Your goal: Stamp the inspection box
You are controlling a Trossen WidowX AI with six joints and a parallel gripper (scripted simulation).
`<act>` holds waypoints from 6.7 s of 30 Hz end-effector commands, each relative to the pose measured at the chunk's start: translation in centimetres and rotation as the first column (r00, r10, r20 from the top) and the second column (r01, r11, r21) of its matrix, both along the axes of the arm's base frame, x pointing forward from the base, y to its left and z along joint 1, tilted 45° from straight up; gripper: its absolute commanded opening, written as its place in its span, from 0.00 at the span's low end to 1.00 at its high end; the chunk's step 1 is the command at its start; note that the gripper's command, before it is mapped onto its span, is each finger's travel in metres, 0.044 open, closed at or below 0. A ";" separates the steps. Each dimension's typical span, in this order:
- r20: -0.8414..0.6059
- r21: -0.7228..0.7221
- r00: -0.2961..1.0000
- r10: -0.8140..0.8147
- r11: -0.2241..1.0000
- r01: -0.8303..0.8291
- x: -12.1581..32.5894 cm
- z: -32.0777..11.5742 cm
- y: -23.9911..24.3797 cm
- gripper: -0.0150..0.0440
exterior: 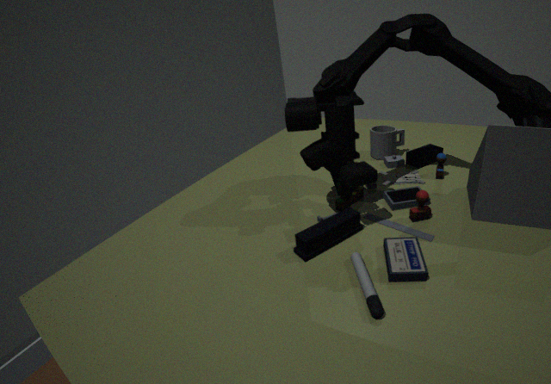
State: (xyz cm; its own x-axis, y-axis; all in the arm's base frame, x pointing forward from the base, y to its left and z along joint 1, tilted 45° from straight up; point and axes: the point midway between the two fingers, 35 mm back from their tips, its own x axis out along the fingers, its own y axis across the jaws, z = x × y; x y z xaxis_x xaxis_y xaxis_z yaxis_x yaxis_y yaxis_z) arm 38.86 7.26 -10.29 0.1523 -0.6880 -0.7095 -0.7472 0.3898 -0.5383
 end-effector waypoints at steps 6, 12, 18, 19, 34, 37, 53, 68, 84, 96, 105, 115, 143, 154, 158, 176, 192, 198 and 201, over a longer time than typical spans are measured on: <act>0.003 0.002 1.000 -0.002 1.000 0.002 0.0 0.4 0.4 0.25; 0.004 0.002 1.000 -0.001 1.000 0.001 0.0 0.6 0.6 0.25; 0.004 0.003 1.000 -0.001 1.000 0.001 0.0 0.8 0.8 0.25; 0.004 0.003 1.000 -0.001 1.000 0.001 0.0 0.8 0.8 0.25; 0.005 0.003 1.000 0.000 1.000 0.000 -0.1 1.3 1.3 0.25; 0.006 0.003 1.000 0.000 1.000 0.000 -0.2 1.4 1.4 0.25; 0.007 0.003 1.000 0.002 1.000 -0.002 -0.3 1.9 2.0 0.25; 0.008 0.003 1.000 0.003 1.000 -0.003 -0.4 2.5 2.5 0.25; 0.009 0.002 1.000 0.004 1.000 -0.004 -0.5 3.0 3.1 0.25; 0.010 0.002 1.000 0.005 1.000 -0.005 -0.7 3.4 3.5 0.25; 0.010 0.002 1.000 0.005 1.000 -0.005 -0.8 3.8 3.8 0.25; 0.011 0.001 1.000 0.006 1.000 -0.006 -0.9 4.1 4.1 0.25; 0.010 0.000 1.000 0.007 1.000 -0.007 -4.8 6.5 2.5 0.25; 0.008 -0.001 1.000 0.007 1.000 -0.007 -8.0 7.6 0.7 0.25; 0.008 -0.002 1.000 0.007 1.000 -0.007 -9.3 8.0 0.0 0.25; 0.006 -0.003 1.000 0.007 1.000 -0.007 -13.0 8.6 -2.3 0.25; 0.005 -0.002 1.000 0.008 1.000 -0.008 -12.8 7.8 -3.0 0.25; 0.005 -0.002 1.000 0.009 1.000 -0.009 -12.7 7.5 -3.3 0.25; 0.005 -0.002 1.000 0.009 1.000 -0.009 -12.6 7.4 -3.4 0.25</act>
